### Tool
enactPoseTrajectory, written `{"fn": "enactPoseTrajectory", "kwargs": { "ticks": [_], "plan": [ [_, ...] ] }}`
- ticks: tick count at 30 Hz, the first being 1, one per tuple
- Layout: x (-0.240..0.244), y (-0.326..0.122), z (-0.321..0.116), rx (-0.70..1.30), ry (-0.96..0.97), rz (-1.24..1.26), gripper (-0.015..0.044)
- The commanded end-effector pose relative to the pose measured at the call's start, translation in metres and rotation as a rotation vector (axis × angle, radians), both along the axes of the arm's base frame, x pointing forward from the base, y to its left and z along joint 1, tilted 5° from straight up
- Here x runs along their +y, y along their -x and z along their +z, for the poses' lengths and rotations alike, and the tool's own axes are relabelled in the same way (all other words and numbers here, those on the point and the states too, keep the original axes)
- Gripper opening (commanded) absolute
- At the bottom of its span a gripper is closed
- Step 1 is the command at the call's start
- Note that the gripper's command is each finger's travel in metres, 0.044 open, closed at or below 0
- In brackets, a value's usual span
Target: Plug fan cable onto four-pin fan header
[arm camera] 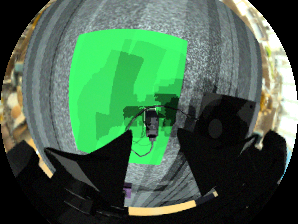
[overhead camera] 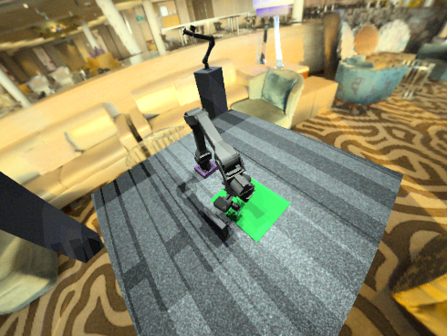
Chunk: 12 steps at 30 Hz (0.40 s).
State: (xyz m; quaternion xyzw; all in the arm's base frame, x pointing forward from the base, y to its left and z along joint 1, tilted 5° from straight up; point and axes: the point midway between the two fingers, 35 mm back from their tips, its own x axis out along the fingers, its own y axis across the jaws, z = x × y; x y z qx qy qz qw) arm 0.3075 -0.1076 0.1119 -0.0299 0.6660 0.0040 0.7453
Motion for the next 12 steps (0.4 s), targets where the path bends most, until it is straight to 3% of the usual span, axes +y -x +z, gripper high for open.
{"fn": "enactPoseTrajectory", "kwargs": {
  "ticks": [1, 12],
  "plan": [
    [0.001, 0.0, 0.004, 0.006, -0.005, 0.007, 0.026],
    [-0.011, -0.09, 0.02, -0.001, -0.004, 0.007, 0.026]
  ]
}}
